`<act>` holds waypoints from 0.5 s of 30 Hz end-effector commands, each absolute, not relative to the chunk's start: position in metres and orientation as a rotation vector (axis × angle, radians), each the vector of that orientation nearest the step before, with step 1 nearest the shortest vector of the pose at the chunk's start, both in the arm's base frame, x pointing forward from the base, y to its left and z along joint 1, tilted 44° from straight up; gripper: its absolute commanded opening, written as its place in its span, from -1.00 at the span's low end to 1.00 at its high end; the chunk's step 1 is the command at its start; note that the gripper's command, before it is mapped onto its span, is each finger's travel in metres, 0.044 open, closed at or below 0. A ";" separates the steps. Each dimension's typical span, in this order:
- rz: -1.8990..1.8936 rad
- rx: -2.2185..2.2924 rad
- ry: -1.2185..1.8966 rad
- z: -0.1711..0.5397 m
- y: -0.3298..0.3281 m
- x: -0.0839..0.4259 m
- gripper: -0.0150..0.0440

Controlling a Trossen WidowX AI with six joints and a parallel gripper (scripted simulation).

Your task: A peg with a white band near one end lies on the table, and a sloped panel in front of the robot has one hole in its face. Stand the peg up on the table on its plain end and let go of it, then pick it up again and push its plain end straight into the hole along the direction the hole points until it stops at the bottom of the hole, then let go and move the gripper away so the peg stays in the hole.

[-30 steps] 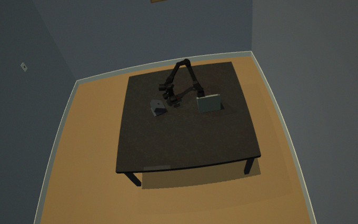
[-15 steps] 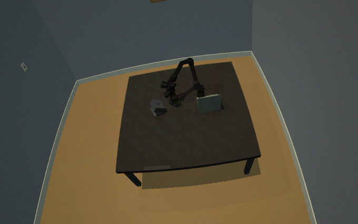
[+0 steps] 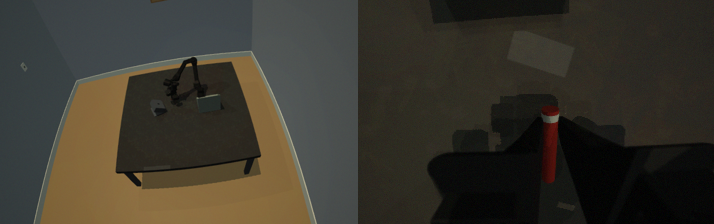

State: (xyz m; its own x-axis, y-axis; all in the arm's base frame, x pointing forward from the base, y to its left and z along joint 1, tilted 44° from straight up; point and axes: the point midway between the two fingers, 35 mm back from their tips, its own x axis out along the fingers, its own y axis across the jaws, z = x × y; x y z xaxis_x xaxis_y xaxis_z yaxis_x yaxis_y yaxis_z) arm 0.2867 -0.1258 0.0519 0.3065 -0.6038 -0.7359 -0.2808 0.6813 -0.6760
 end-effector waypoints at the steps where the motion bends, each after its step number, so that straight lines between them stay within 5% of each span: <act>1: -0.231 -0.850 1.248 0.053 -0.125 0.283 -0.32; 15: -0.177 -0.852 1.135 0.058 -0.123 0.276 -0.32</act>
